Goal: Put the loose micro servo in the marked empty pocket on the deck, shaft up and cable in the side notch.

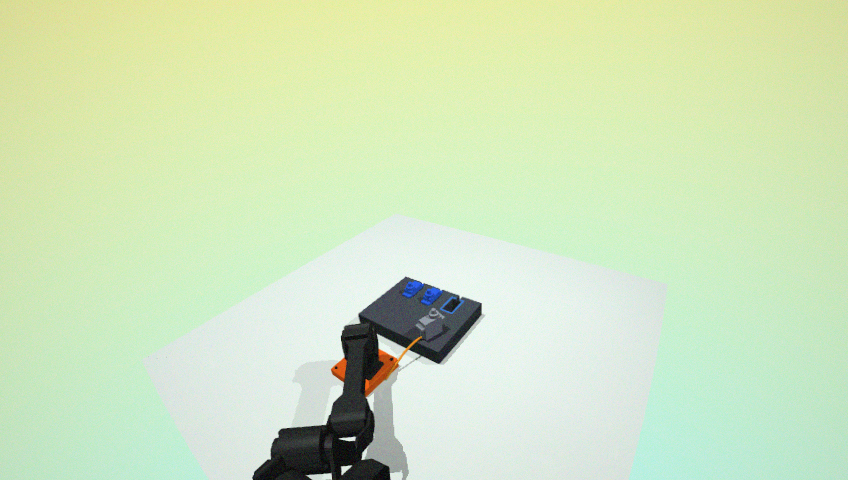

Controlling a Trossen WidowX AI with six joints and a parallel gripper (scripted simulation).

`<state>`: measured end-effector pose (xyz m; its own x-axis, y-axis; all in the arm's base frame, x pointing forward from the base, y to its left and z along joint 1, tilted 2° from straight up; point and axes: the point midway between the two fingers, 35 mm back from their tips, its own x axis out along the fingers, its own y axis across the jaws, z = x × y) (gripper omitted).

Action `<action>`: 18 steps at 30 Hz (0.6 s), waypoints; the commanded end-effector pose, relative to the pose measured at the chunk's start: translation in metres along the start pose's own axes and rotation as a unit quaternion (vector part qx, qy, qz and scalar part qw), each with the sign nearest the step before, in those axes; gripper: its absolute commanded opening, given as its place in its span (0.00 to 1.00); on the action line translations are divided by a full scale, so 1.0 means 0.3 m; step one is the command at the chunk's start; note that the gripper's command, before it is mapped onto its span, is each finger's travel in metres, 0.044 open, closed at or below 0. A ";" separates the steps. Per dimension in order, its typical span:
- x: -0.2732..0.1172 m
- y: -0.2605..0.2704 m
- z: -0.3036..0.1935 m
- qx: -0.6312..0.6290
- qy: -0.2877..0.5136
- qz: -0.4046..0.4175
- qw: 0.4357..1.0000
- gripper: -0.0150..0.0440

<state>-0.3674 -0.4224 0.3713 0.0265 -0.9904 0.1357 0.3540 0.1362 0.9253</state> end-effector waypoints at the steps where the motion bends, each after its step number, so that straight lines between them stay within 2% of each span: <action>1: -0.002 0.005 0.002 -0.001 -0.001 0.001 1.000 0.98; 6: -0.040 0.082 0.035 -0.021 -0.023 0.019 0.999 1.00; 18: -0.218 0.427 0.108 -0.103 -0.103 0.102 0.984 1.00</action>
<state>-0.3665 -0.3616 0.4587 -0.0593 -0.9427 0.3282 0.4922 0.2584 0.8312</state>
